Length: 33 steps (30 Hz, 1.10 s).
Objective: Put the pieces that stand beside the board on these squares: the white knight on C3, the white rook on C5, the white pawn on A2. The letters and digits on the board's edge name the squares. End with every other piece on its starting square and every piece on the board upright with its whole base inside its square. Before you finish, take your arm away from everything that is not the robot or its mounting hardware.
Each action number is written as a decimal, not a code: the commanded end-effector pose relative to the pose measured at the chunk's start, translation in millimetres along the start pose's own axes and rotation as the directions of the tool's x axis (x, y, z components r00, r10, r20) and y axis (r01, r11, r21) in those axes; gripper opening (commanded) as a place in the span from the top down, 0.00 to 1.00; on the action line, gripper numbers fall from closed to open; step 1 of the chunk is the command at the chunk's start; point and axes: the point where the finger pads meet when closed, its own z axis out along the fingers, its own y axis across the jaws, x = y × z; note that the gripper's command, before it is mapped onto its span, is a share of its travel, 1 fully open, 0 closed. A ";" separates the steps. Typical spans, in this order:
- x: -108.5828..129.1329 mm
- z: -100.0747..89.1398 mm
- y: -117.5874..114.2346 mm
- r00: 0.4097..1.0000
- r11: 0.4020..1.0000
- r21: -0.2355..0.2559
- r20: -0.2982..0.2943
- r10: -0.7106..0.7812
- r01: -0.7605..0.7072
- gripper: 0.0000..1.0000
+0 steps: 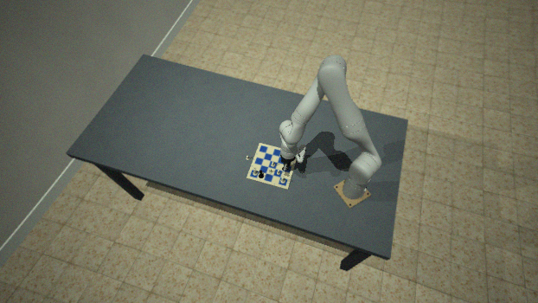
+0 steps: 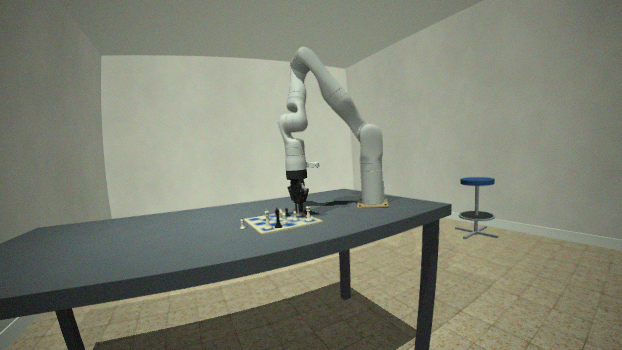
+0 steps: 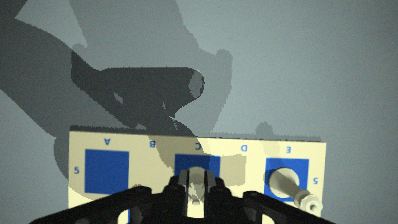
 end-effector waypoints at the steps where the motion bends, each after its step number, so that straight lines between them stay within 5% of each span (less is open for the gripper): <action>1: -0.2 0.3 0.1 1.000 1.000 0.000 0.001 0.000 0.000 1.00; 33: -0.2 3.2 0.1 1.000 1.000 0.000 0.001 -0.001 0.001 1.00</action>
